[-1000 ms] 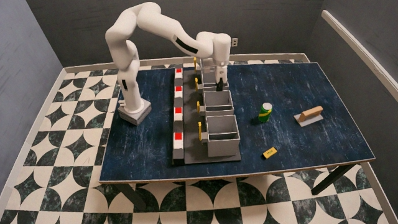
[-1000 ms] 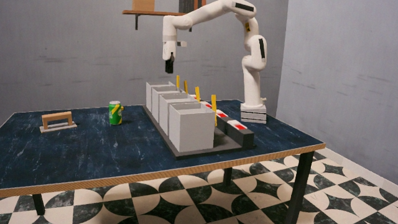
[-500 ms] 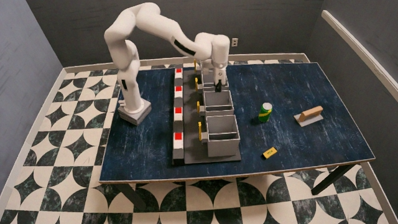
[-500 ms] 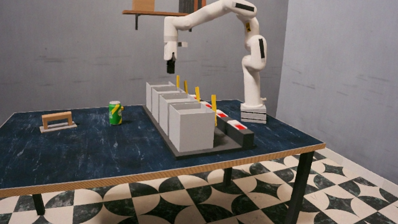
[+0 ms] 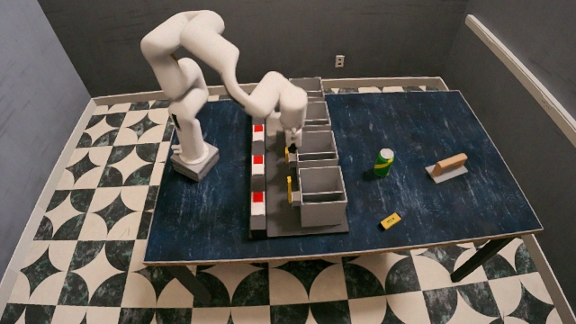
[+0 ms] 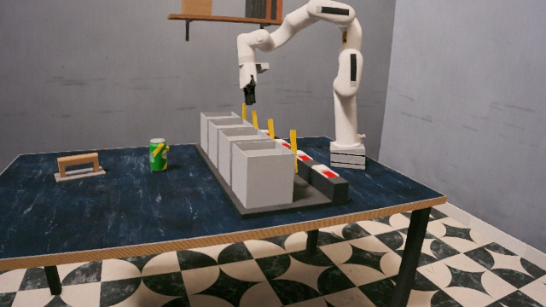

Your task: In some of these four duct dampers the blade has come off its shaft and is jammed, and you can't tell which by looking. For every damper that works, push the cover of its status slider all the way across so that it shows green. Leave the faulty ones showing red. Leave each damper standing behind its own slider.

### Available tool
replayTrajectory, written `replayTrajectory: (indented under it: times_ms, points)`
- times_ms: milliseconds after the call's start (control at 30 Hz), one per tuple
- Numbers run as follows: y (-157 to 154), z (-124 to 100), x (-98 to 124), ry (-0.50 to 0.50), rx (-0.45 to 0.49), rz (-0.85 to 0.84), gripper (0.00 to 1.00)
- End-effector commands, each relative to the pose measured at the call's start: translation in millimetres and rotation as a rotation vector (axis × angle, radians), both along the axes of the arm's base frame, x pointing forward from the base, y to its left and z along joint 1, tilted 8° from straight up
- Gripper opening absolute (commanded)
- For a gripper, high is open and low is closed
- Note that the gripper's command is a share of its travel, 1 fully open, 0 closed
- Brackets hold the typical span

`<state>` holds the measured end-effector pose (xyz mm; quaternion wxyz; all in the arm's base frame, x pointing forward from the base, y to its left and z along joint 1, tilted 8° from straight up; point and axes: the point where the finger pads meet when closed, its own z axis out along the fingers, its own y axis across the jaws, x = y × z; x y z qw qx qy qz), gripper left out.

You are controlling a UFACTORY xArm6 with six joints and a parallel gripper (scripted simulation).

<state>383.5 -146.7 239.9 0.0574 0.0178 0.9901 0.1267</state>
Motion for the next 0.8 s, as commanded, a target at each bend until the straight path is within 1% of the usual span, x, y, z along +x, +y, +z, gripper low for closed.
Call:
replayTrajectory:
  times_ms: [0,767]
  points:
    - [-10.4,-3.8,-16.0,-0.010,0.062,0.014,0.39]
    - [-9.5,-6.4,-15.6,-0.010,0.062,0.014,0.39]
